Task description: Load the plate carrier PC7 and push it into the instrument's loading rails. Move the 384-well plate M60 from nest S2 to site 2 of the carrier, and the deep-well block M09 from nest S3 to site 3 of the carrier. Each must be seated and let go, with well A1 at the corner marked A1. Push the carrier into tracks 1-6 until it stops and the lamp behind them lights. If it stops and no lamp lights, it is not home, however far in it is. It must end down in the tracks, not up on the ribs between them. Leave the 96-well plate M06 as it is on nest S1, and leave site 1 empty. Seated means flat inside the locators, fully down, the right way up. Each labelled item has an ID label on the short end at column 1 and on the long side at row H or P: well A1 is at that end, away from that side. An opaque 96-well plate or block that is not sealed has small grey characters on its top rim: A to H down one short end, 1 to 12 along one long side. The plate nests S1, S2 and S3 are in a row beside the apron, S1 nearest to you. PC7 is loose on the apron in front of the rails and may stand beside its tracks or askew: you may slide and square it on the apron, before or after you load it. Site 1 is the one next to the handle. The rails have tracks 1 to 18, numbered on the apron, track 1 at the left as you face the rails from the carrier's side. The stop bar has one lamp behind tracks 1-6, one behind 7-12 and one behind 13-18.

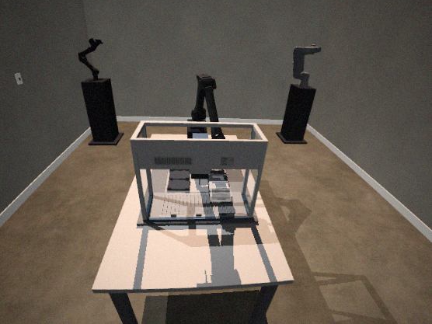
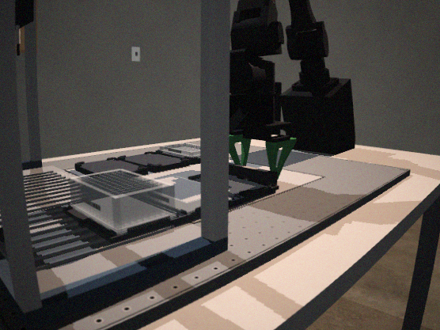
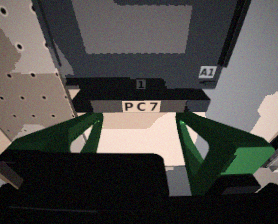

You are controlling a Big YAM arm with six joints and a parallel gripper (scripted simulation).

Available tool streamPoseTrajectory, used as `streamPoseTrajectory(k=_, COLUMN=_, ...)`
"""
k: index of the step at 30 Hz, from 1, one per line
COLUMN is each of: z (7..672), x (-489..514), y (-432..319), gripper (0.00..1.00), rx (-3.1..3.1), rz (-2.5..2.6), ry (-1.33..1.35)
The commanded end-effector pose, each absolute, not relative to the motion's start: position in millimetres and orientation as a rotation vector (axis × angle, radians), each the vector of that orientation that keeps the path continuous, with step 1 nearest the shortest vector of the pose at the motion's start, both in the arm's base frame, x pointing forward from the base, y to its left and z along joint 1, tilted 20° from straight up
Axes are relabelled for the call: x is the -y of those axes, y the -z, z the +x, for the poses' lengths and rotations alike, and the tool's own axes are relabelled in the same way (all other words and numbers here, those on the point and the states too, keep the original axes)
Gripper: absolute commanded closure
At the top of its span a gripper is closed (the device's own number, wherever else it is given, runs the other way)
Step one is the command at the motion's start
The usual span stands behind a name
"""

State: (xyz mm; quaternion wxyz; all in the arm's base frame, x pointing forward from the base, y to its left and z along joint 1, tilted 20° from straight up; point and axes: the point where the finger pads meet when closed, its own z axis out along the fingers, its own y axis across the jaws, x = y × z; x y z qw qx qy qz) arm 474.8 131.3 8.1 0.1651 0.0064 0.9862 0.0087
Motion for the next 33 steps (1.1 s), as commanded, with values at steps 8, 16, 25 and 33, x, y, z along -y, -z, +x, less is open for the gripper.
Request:
streamPoseTrajectory(k=8, z=516.9, x=-128.5, y=-29.0, gripper=0.2, rx=-2.743, rz=0.035, ry=-0.04)
streamPoseTrajectory(k=16, z=524.0, x=-128.1, y=-32.0, gripper=0.2, rx=-2.745, rz=0.035, ry=-0.039)
streamPoseTrajectory(k=25, z=531.2, x=-128.1, y=-35.0, gripper=0.2, rx=-2.742, rz=0.035, ry=-0.04)
streamPoseTrajectory(k=33, z=538.2, x=-127.7, y=-38.0, gripper=0.2, rx=-2.744, rz=0.034, ry=-0.039)
